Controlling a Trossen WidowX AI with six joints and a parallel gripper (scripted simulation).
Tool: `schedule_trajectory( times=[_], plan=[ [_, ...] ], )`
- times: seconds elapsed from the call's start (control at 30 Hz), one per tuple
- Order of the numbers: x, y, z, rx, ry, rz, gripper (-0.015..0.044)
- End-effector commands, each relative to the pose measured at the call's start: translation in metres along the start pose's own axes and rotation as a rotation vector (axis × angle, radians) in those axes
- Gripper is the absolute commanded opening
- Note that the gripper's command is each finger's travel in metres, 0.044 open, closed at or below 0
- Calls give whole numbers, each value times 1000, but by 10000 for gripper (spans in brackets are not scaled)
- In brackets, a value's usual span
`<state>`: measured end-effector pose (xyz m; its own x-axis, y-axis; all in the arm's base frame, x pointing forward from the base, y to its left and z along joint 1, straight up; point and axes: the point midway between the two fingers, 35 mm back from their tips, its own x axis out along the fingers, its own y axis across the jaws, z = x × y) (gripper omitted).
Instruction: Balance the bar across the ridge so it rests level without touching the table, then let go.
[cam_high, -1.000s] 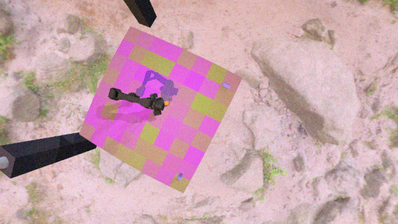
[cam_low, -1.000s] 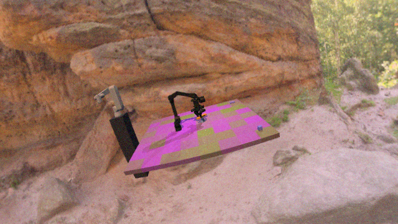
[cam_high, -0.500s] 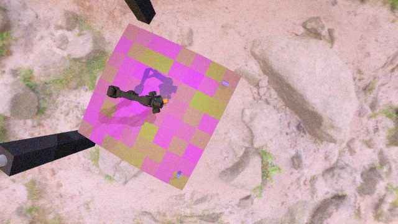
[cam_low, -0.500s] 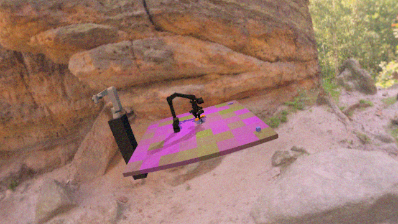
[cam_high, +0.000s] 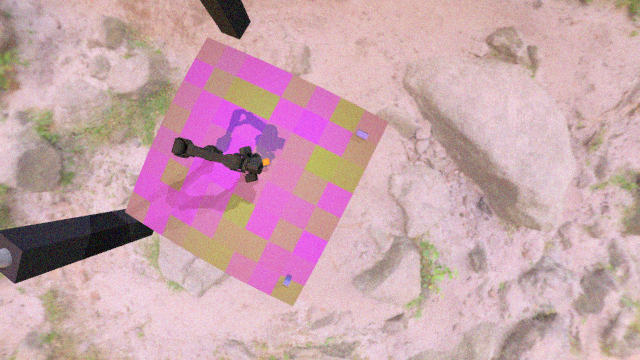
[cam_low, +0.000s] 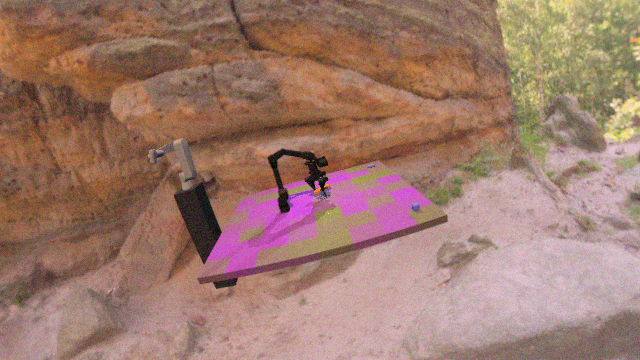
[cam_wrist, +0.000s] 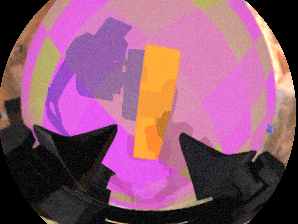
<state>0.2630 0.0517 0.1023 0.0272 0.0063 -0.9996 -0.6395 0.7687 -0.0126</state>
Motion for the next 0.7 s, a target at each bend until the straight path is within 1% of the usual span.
schedule_trajectory(
  times=[0.0,0.07,0.23,0.3,0.67],
  plan=[
    [-2,0,0,0,0,0,440],
    [-18,-1,3,0,0,0,440],
    [-81,-1,3,0,0,0,440],
    [-98,0,0,0,0,0,440],
    [-100,0,0,0,0,0,440]
  ],
)
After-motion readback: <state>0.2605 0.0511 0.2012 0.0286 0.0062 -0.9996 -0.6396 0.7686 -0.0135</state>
